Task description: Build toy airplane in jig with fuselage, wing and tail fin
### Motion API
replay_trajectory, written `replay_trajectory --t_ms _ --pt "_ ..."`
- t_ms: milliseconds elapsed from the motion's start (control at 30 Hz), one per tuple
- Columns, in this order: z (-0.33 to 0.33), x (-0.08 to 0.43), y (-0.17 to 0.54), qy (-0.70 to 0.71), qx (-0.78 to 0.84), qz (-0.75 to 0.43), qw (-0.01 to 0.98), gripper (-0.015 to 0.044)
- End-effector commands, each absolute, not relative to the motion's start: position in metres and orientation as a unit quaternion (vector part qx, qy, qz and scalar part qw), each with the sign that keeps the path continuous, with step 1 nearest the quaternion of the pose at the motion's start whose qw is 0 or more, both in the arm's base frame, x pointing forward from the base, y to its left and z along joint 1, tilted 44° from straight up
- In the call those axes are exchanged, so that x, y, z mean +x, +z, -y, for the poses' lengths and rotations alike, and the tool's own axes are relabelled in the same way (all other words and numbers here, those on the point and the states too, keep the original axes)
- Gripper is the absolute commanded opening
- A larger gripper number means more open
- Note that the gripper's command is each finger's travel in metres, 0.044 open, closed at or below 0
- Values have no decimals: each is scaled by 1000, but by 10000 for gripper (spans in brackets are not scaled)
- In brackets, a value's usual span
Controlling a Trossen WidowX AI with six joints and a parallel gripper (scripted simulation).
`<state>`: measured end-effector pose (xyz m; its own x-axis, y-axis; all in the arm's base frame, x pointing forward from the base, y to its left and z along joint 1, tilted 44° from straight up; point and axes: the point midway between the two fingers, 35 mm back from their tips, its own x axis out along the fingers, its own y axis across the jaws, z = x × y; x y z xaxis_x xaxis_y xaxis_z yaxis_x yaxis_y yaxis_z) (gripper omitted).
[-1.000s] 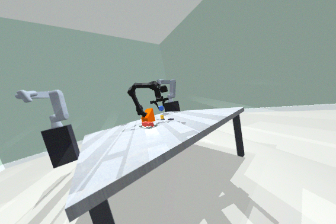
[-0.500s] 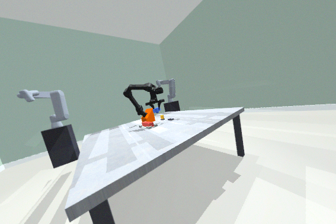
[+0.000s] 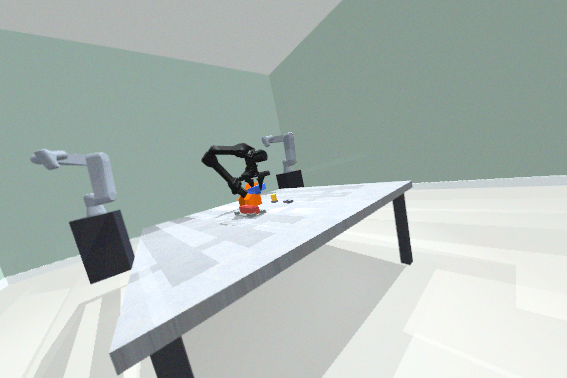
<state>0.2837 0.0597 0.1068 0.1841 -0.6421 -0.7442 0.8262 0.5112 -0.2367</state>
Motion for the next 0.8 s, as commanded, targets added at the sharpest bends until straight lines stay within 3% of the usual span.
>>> replay_trajectory --t_ms 0,767 --pt "-51 280 112 -494 136 -400 760 0" --pt "10 245 130 -573 288 -277 716 0"
